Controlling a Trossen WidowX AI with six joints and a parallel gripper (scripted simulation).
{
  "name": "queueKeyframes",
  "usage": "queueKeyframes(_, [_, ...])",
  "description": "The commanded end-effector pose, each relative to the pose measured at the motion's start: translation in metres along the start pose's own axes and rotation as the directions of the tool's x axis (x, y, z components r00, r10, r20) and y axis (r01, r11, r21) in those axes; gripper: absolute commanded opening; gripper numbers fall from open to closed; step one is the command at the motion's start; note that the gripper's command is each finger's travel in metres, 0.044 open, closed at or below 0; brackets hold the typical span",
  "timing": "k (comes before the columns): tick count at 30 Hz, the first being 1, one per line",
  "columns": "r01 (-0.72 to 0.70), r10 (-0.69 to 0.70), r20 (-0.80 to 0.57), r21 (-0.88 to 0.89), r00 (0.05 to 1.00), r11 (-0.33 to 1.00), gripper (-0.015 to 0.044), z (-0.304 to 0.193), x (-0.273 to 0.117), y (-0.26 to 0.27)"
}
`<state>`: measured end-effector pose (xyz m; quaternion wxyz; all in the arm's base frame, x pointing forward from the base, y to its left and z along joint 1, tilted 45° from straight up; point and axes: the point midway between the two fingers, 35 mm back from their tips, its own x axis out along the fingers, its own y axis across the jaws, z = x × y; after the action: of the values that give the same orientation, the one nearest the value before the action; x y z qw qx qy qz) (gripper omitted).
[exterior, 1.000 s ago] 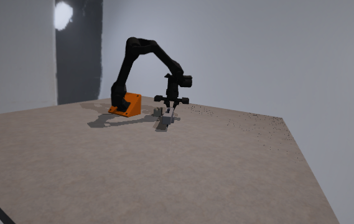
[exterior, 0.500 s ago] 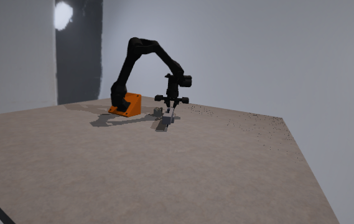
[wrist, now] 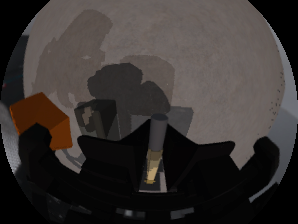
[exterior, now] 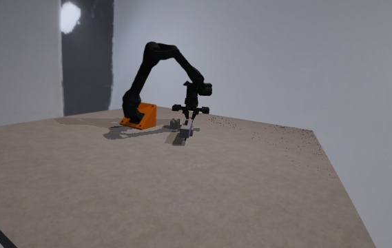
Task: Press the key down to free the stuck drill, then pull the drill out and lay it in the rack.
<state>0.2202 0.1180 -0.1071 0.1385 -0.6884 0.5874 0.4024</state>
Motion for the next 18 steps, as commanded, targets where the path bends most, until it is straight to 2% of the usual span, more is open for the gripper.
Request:
queueKeyframes(1, [0.002,-0.002,0.004,0.003,1.0,1.0,0.0,0.009,-0.002,0.0])
queueKeyframes(18, [0.003,-0.003,0.005,0.003,1.0,1.0,0.0,0.027,-0.003,0.0])
